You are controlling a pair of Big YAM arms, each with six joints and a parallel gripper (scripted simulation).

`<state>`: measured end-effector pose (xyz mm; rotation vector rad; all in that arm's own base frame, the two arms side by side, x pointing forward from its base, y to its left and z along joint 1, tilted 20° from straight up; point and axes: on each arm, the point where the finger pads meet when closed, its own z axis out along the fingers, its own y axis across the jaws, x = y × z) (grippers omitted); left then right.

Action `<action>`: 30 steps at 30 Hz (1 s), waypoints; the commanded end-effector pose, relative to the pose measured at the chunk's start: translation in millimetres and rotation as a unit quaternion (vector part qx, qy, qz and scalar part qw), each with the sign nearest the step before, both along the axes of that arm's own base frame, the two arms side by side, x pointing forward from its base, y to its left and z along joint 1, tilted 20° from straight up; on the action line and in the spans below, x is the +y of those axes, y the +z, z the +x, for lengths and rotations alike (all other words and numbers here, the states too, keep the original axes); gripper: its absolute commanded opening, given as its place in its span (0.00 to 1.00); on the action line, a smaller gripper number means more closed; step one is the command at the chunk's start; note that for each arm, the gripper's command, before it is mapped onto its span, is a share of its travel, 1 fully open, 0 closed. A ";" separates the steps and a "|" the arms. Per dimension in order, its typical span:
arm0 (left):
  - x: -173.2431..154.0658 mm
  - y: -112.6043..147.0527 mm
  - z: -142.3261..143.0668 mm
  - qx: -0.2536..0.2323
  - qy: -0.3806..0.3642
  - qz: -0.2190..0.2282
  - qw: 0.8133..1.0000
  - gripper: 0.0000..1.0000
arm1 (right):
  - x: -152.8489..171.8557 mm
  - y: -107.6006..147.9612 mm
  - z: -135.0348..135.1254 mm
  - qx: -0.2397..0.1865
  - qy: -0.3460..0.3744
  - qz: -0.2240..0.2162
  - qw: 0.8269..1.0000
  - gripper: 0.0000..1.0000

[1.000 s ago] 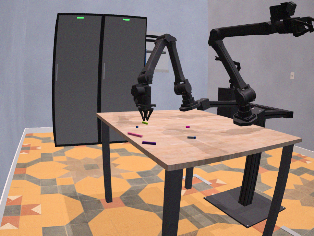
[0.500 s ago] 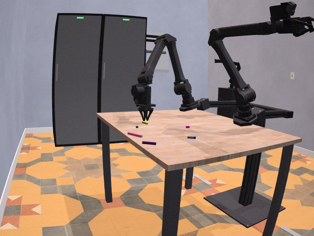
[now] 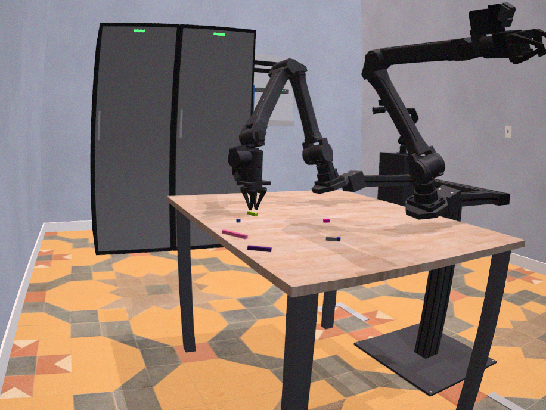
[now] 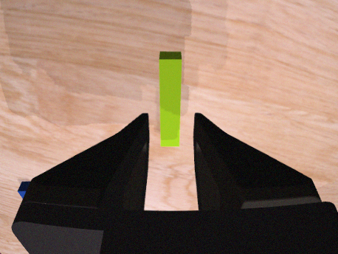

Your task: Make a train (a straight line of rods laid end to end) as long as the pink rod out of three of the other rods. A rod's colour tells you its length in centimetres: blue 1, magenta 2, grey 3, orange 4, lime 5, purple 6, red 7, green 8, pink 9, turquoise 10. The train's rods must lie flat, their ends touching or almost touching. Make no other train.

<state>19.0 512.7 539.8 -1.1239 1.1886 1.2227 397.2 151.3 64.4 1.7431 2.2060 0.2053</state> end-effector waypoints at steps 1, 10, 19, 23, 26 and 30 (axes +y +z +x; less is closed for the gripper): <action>-6.9 10.5 -7.3 -0.009 0.008 0.016 1.000 1.00 | 8.9 4.9 10.3 -0.013 -0.003 0.007 1.000 0.23; -6.9 10.5 -7.3 -0.009 0.008 0.016 1.000 1.00 | 9.3 5.4 11.3 -0.013 -0.003 0.007 1.000 0.23; -6.9 10.5 -7.3 -0.009 0.008 0.016 1.000 1.00 | 10.8 9.4 15.0 -0.017 -0.004 0.009 1.000 0.23; -6.9 10.5 -7.3 -0.009 0.008 0.016 1.000 1.00 | 10.9 9.5 15.3 -0.017 -0.004 0.009 1.000 0.23; -6.9 10.5 -7.3 -0.009 0.008 0.016 1.000 1.00 | 10.9 9.5 15.3 -0.017 -0.004 0.009 1.000 0.23; -6.9 10.5 -7.3 -0.009 0.008 0.016 1.000 1.00 | 10.9 9.5 15.3 -0.017 -0.004 0.009 1.000 0.23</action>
